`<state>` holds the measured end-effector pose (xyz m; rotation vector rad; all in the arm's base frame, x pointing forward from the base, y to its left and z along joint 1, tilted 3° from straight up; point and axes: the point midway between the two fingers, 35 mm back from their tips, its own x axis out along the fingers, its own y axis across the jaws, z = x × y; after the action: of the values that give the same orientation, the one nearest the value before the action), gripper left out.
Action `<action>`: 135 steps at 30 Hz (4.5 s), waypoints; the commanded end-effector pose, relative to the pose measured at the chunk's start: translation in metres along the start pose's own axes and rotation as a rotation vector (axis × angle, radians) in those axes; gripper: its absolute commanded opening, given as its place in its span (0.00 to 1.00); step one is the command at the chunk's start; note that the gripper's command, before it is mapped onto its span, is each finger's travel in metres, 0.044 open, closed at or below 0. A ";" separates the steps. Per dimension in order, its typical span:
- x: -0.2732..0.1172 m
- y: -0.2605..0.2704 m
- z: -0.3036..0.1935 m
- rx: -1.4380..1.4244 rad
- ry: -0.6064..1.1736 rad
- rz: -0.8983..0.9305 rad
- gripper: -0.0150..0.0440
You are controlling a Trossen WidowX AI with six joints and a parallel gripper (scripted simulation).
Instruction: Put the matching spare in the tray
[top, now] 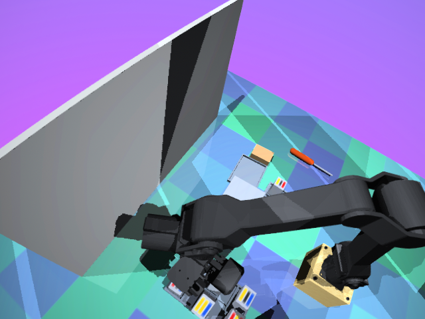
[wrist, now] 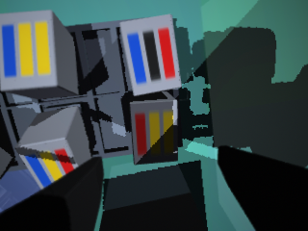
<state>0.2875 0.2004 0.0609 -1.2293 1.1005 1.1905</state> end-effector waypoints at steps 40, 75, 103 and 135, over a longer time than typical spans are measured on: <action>0.070 0.000 -0.001 0.003 0.006 0.000 0.76; 0.078 0.001 -0.001 0.002 0.002 0.003 0.25; -0.057 -0.002 -0.005 0.002 0.005 -0.002 0.25; -0.075 -0.063 -0.144 0.063 0.034 -0.005 0.25</action>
<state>0.3442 0.0677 0.1321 -1.2084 1.1553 1.1280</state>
